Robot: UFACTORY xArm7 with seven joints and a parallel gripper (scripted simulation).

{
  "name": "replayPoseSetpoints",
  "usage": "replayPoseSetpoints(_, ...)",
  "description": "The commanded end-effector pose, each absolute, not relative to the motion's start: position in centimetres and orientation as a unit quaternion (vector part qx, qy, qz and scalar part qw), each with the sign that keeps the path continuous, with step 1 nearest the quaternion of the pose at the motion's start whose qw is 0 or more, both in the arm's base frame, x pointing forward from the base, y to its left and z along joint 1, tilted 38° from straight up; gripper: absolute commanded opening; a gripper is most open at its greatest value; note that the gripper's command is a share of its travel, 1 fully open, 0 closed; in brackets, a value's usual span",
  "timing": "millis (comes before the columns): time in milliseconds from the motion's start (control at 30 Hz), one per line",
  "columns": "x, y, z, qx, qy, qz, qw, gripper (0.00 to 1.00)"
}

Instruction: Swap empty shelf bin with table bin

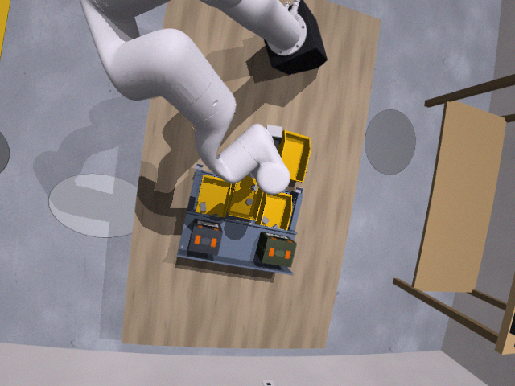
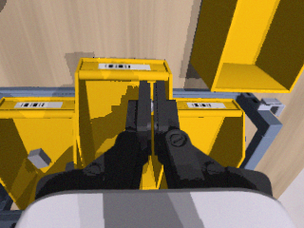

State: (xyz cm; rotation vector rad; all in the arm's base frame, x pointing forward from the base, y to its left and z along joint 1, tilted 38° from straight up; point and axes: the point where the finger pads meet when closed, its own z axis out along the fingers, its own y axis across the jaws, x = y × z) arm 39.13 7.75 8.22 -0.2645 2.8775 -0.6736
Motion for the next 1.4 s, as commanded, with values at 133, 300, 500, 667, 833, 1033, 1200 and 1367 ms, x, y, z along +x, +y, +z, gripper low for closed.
replayPoseSetpoints(133,38.4,7.1,8.5,0.130,0.958,-0.197,0.161,0.00)
replayPoseSetpoints(300,38.2,6.9,8.5,0.218,0.942,-0.178,0.183,0.00)
replayPoseSetpoints(500,37.9,6.6,8.6,0.351,0.900,-0.145,0.217,0.00)
replayPoseSetpoints(667,37.8,6.5,8.6,0.448,0.853,-0.118,0.241,0.00)
replayPoseSetpoints(833,37.8,6.4,8.6,0.536,0.796,-0.094,0.266,0.00)
replayPoseSetpoints(1033,37.7,6.4,8.6,0.616,0.725,-0.072,0.299,0.00)
replayPoseSetpoints(1200,37.7,6.4,8.6,0.639,0.699,-0.068,0.315,0.00)
replayPoseSetpoints(1367,37.7,6.4,8.6,0.639,0.699,-0.068,0.315,0.00)
